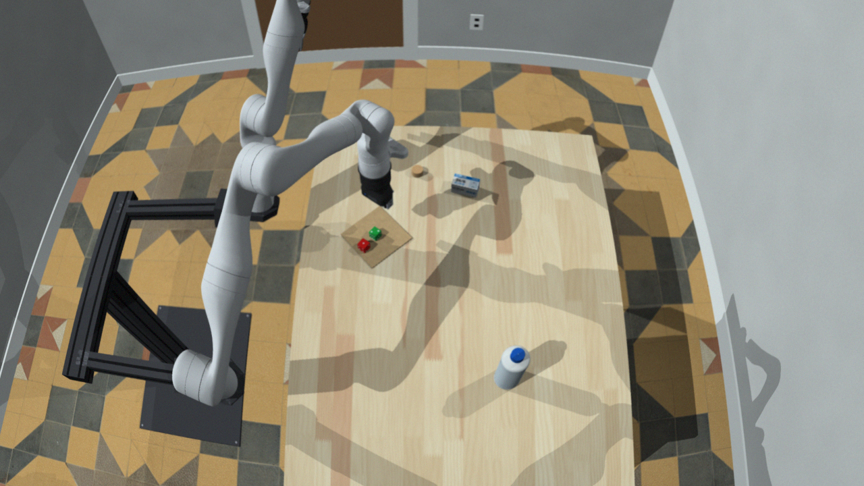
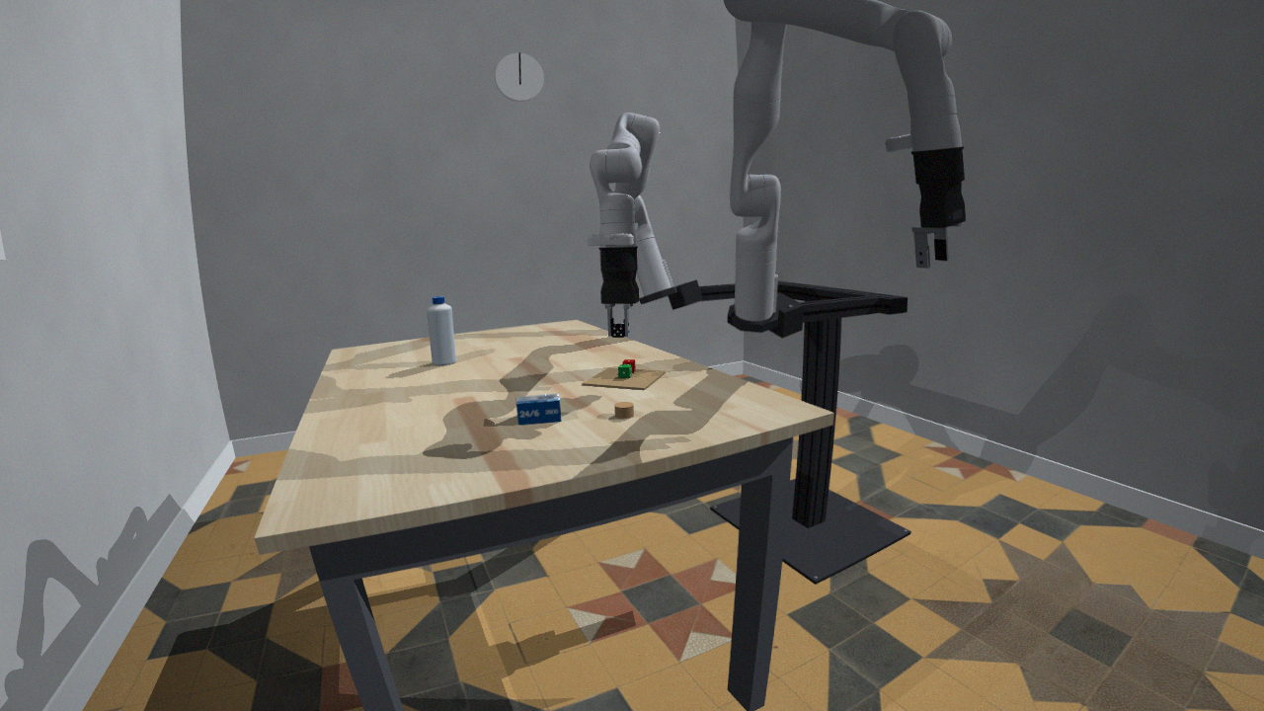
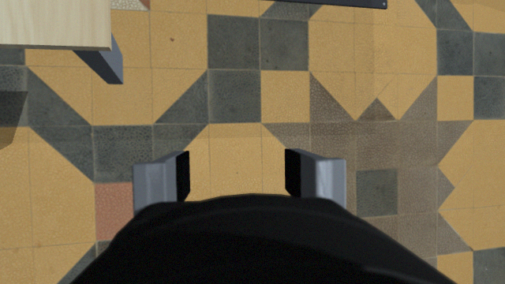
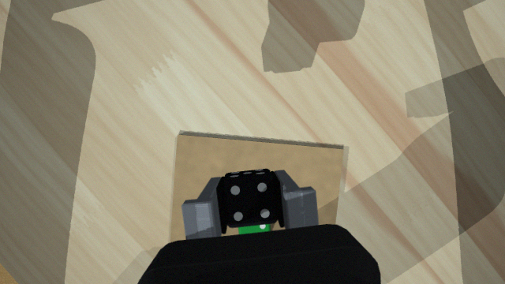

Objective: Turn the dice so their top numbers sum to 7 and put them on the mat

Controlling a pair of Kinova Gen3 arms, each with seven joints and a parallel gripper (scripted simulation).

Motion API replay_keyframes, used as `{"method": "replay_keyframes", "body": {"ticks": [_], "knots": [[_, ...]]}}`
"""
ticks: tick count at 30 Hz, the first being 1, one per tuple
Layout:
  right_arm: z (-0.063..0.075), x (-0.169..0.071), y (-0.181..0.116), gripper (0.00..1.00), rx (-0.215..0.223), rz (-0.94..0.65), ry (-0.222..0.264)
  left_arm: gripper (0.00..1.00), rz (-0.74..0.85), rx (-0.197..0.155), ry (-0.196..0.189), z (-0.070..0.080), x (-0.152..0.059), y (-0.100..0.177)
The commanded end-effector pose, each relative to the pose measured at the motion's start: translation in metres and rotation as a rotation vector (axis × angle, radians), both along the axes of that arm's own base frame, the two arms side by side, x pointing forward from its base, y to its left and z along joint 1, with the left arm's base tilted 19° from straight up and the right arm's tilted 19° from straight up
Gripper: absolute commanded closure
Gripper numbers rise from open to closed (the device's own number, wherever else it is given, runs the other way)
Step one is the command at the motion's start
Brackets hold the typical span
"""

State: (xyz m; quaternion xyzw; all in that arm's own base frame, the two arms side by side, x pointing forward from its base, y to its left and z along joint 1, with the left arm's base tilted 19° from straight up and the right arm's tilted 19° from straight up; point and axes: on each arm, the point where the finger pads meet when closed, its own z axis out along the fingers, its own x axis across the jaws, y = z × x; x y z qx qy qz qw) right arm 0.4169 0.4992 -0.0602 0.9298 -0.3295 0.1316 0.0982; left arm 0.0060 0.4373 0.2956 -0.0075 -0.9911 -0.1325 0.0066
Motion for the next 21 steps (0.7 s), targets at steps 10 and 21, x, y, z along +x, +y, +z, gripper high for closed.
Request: {"method": "replay_keyframes", "body": {"ticks": [10,21], "knots": [[0.001,0.000,0.001,0.51,0.002,0.001,-0.001,0.00,0.000,0.002,0.000,0.001,0.000,0.000],[-0.010,0.002,-0.002,0.51,0.002,0.001,-0.001,0.00,0.000,0.002,0.000,0.001,0.000,0.000]]}}
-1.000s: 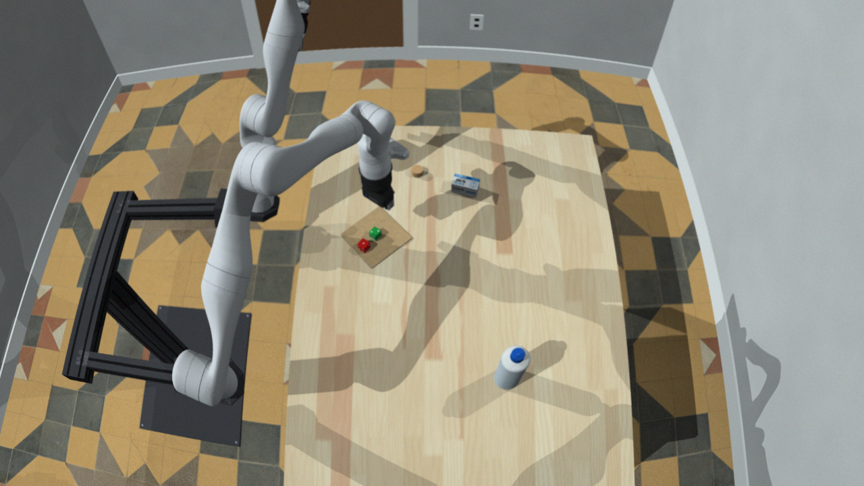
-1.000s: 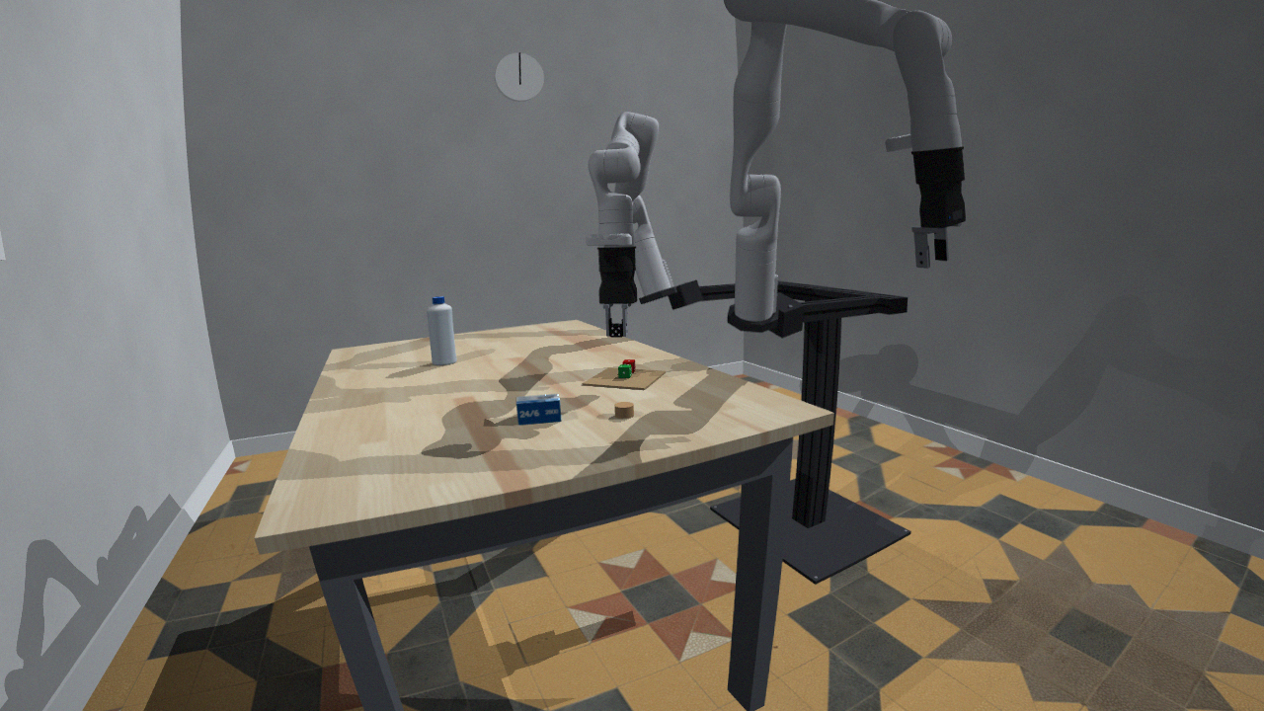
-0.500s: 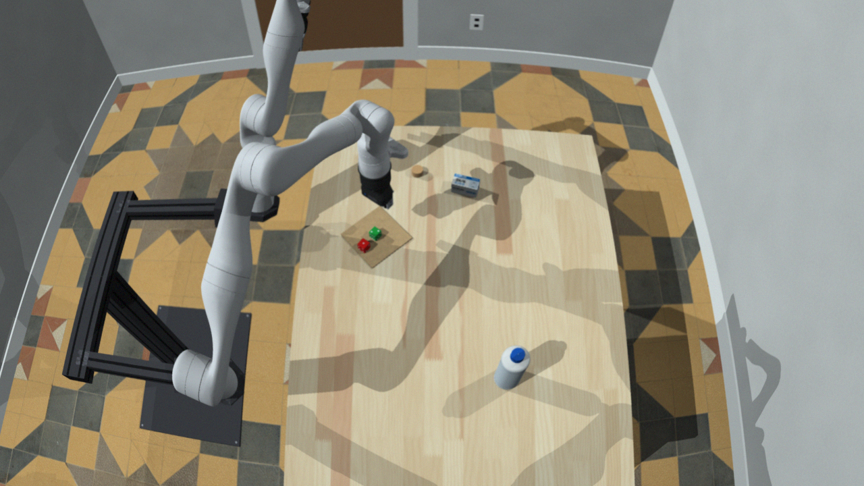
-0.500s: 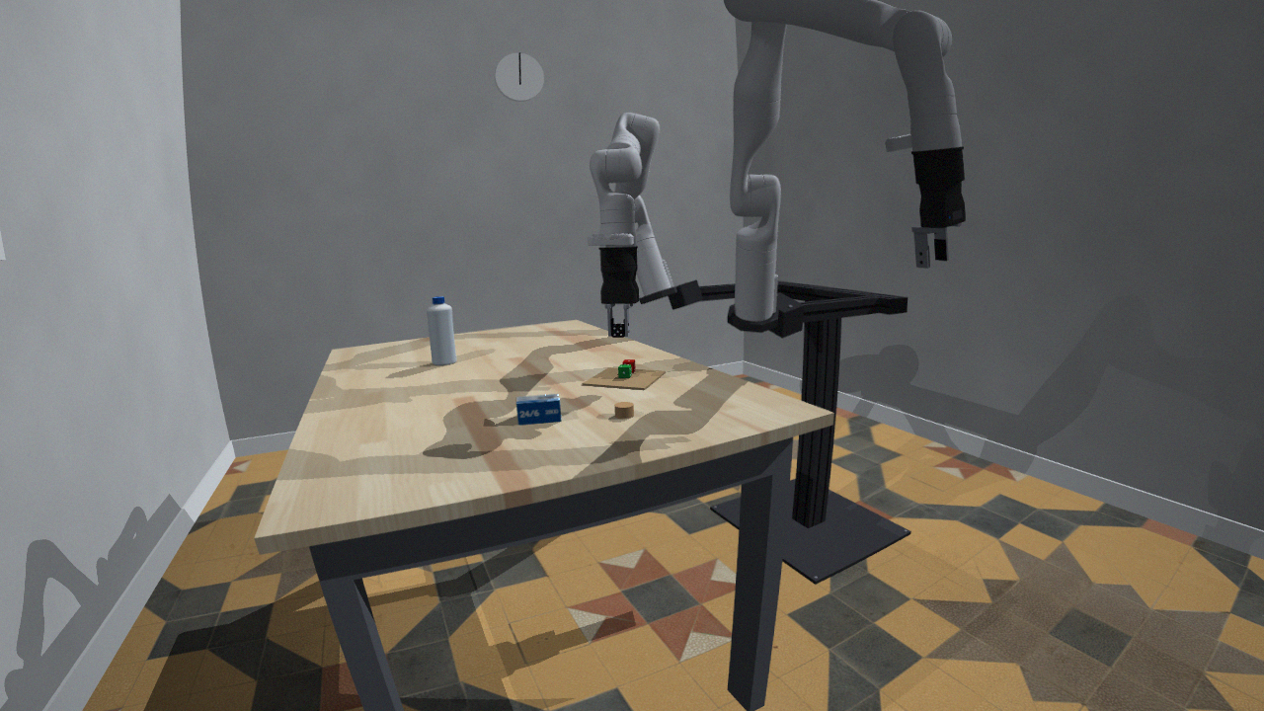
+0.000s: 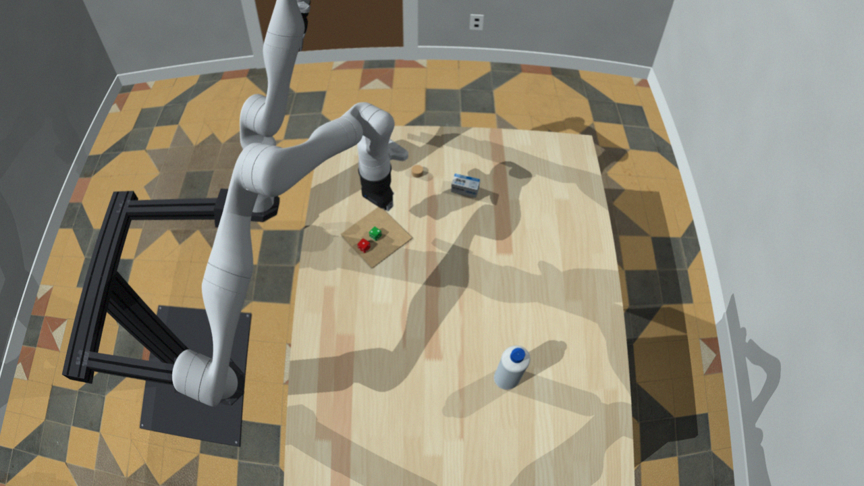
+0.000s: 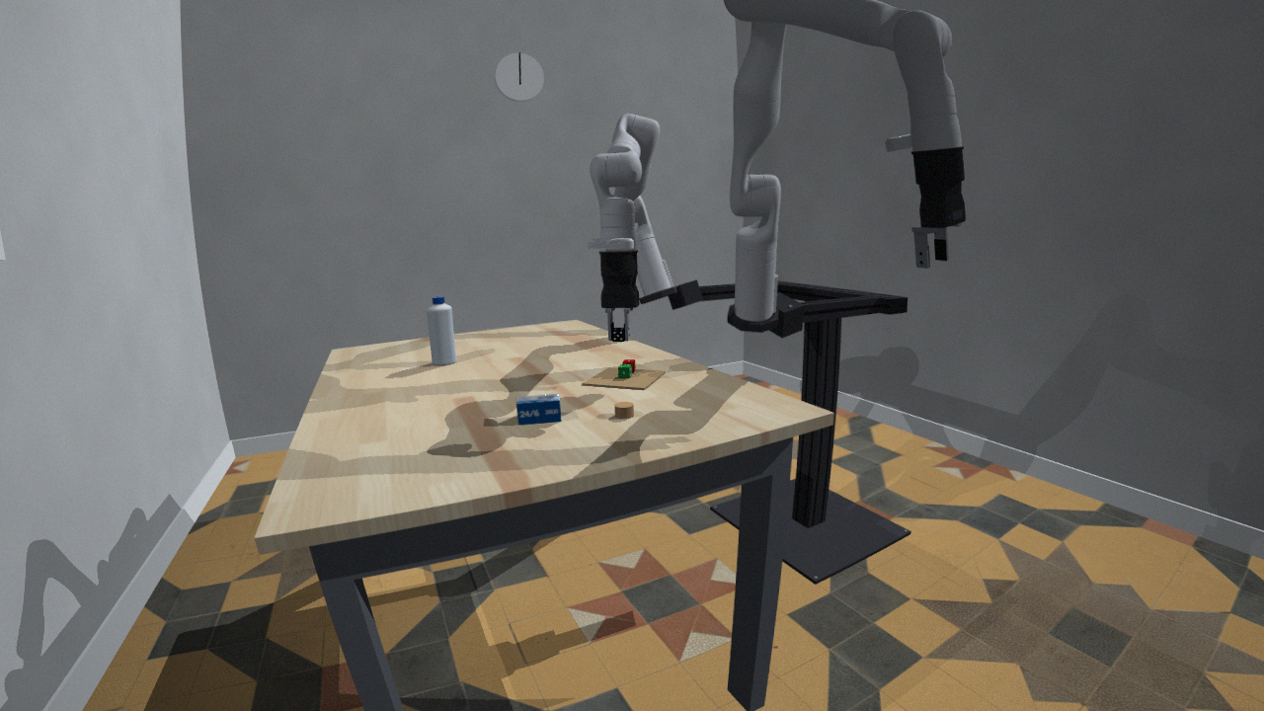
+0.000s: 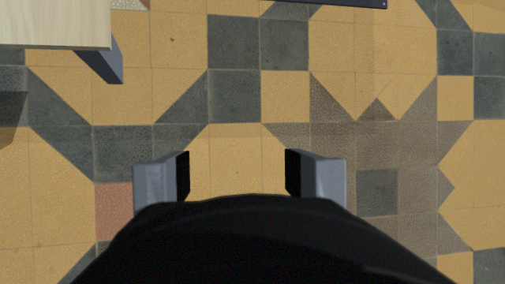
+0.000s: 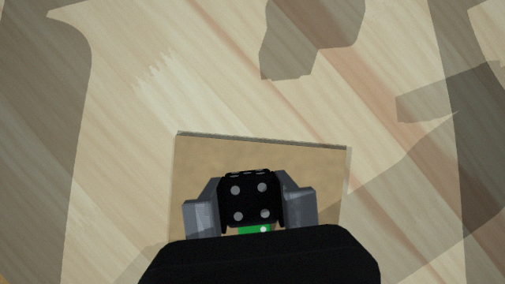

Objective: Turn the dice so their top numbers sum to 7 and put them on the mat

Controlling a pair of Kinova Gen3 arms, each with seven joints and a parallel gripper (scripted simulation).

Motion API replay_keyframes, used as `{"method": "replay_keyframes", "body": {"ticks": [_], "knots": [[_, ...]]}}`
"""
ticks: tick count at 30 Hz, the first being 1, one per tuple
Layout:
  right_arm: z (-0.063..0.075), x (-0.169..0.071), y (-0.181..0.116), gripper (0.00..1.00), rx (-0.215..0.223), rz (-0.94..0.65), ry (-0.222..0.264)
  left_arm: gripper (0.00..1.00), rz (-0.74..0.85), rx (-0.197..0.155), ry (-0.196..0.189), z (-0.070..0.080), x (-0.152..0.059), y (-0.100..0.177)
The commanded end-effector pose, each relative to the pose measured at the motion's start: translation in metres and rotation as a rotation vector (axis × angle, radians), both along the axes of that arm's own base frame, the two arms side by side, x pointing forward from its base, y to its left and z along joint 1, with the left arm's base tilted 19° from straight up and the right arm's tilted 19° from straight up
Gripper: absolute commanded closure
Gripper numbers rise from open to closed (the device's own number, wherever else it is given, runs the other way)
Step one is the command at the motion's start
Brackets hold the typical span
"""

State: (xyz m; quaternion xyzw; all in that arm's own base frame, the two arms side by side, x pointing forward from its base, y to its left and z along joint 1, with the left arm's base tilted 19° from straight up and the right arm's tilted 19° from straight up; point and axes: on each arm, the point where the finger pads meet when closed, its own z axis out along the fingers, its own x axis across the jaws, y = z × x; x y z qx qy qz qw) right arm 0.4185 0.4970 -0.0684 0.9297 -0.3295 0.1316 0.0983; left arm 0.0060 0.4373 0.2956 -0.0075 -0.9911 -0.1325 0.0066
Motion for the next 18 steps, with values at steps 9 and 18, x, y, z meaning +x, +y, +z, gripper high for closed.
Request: {"method": "replay_keyframes", "body": {"ticks": [9,18], "knots": [[-0.028,0.006,-0.007,0.51,0.002,0.001,-0.001,0.00,0.000,0.002,0.000,0.001,0.000,0.000],[-0.067,0.014,-0.018,0.51,0.002,0.001,-0.001,0.00,0.000,0.002,0.000,0.001,0.000,0.000]]}}
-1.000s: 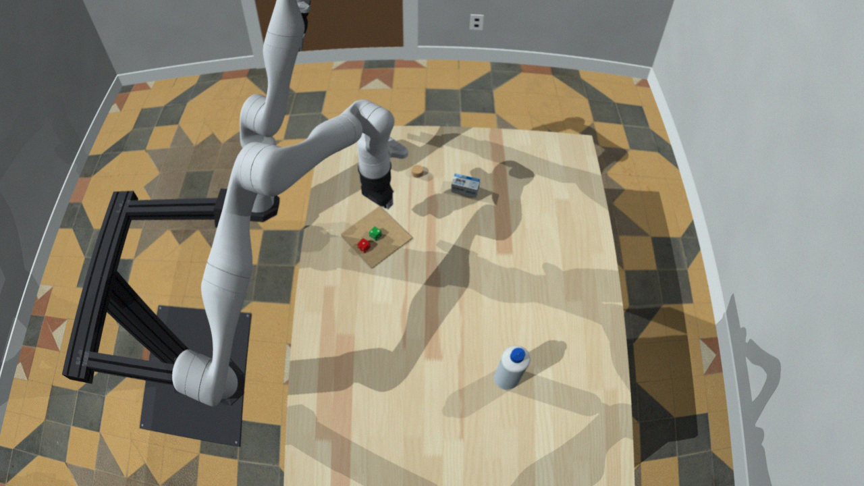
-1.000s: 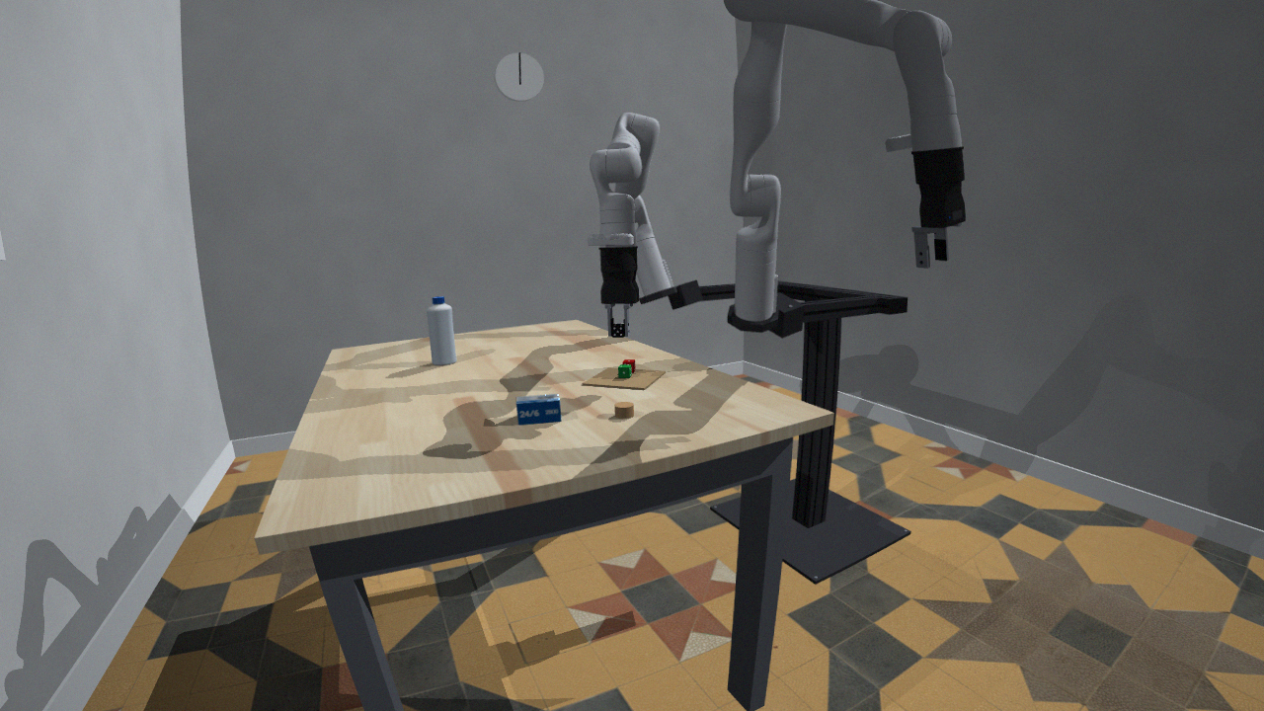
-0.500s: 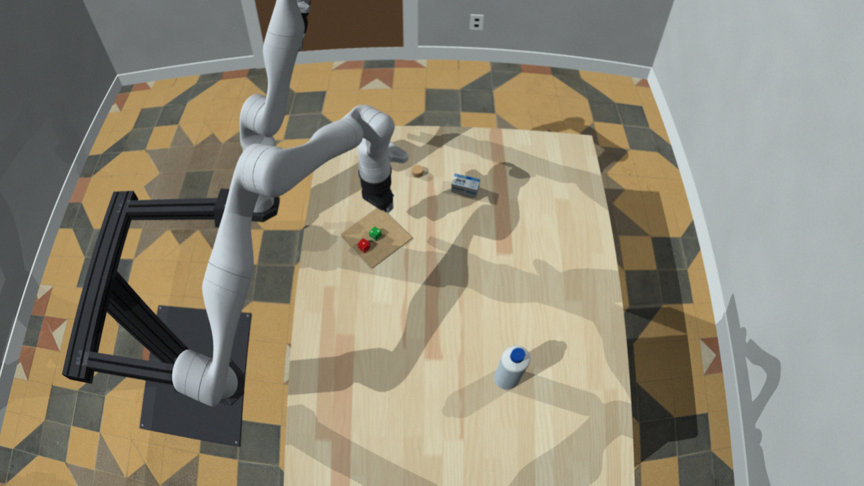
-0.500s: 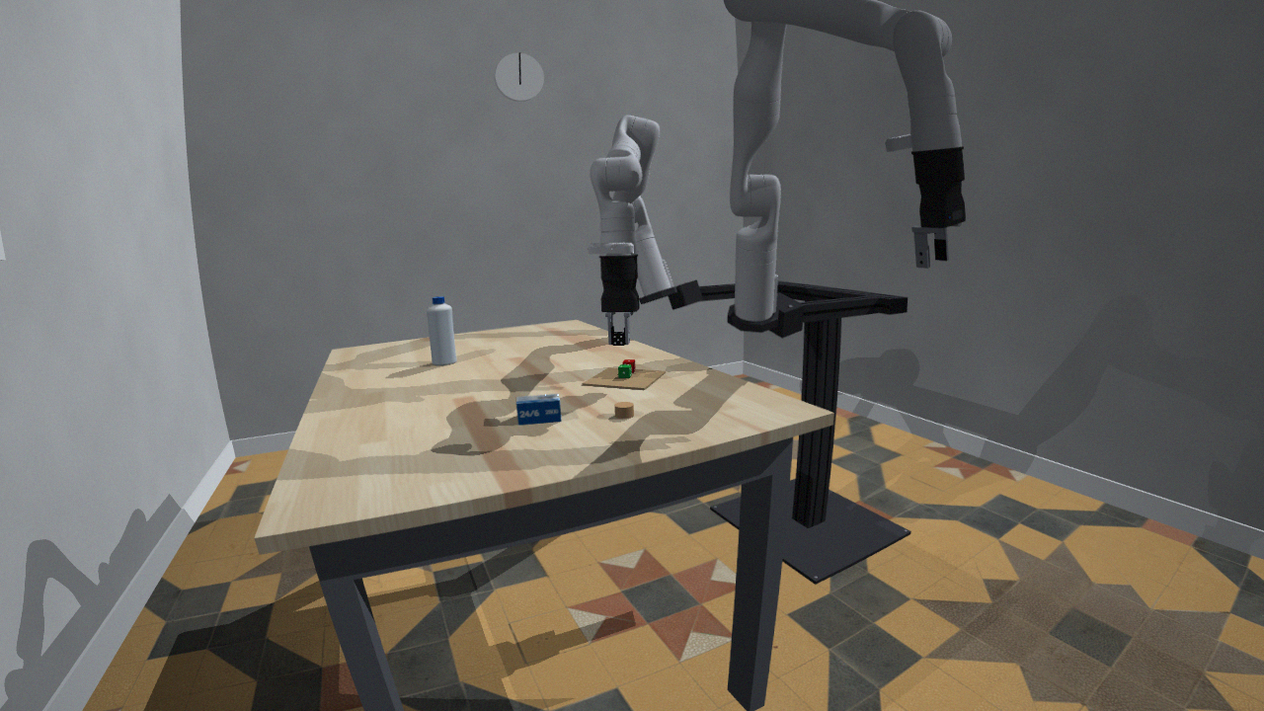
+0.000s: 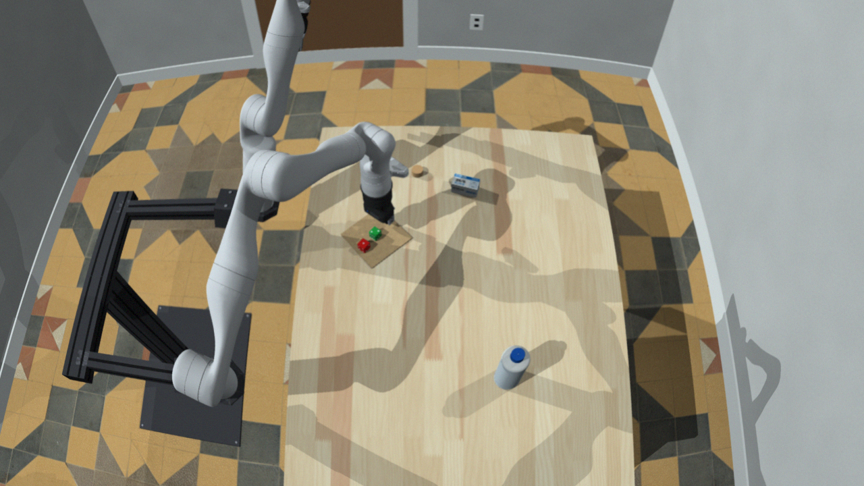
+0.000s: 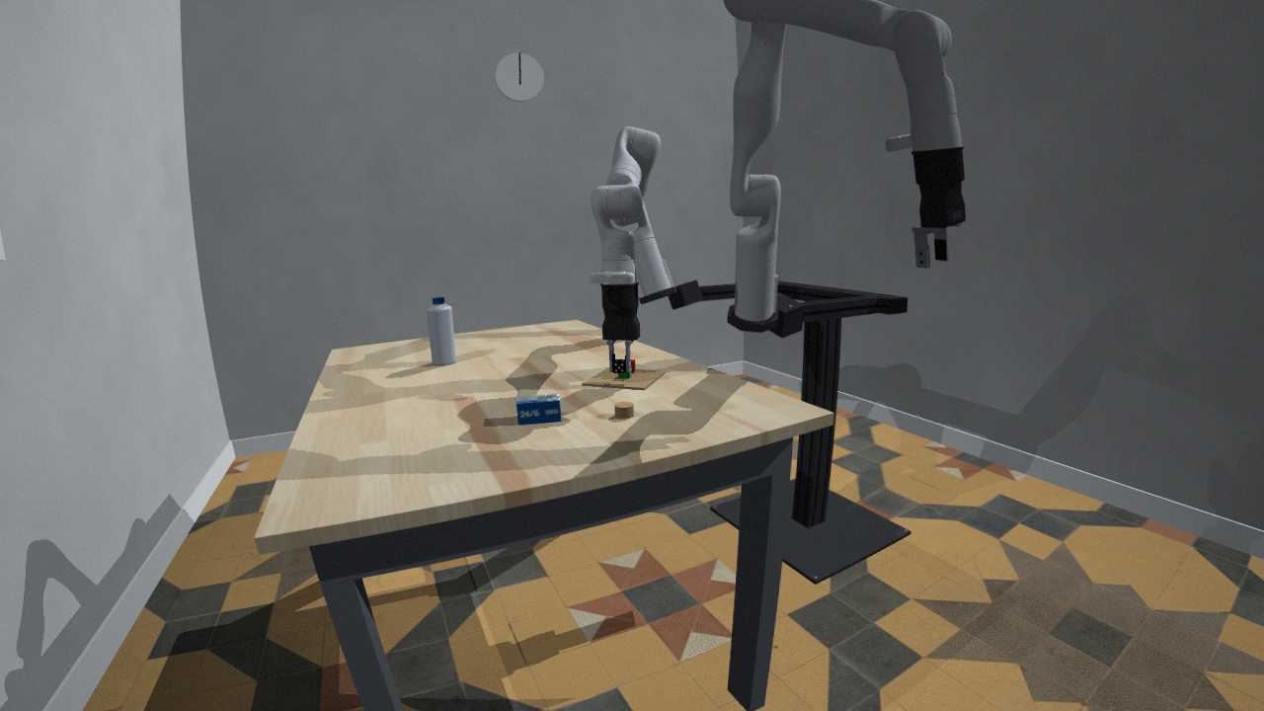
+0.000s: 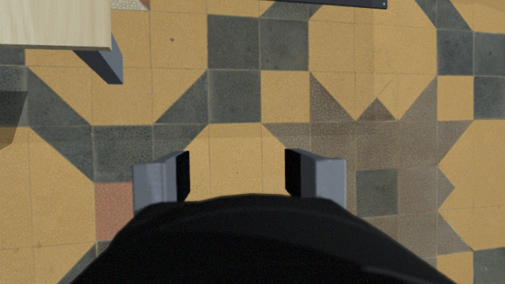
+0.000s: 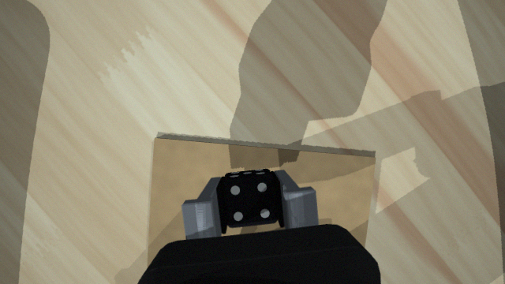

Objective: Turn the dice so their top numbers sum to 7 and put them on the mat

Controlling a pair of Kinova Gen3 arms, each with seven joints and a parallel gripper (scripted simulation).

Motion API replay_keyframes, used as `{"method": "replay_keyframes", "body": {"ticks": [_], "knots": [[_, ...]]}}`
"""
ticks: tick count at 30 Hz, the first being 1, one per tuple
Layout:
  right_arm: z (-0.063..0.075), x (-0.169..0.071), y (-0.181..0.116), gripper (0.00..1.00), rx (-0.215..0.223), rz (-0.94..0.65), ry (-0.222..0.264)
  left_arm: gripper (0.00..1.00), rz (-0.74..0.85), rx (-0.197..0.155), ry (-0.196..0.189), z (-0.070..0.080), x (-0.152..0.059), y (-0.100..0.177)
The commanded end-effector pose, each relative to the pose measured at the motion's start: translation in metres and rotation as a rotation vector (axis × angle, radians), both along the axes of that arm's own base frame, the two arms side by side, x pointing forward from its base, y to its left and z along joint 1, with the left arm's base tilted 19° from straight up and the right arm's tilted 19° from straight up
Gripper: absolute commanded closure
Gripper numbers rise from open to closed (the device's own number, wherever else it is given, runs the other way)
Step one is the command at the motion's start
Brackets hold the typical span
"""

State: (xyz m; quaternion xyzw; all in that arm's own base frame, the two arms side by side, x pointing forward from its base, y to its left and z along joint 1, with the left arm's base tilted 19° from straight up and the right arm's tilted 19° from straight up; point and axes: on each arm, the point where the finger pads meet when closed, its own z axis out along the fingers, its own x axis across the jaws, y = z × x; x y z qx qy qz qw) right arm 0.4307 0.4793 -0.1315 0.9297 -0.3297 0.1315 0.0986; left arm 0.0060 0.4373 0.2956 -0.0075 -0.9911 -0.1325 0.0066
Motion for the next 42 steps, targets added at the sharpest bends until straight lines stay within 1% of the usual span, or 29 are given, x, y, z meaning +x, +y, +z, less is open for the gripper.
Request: {"method": "replay_keyframes", "body": {"ticks": [1,6,42], "knots": [[-0.007,0.002,-0.001,0.51,0.003,0.001,-0.001,0.00,0.000,0.002,0.000,0.001,0.000,0.000],[-0.017,0.004,-0.003,0.51,0.003,0.001,-0.001,0.00,0.000,0.002,0.000,0.001,0.000,0.000],[-0.018,0.004,-0.003,0.51,0.003,0.001,-0.001,0.00,0.000,0.002,0.000,0.001,0.000,0.000]]}}
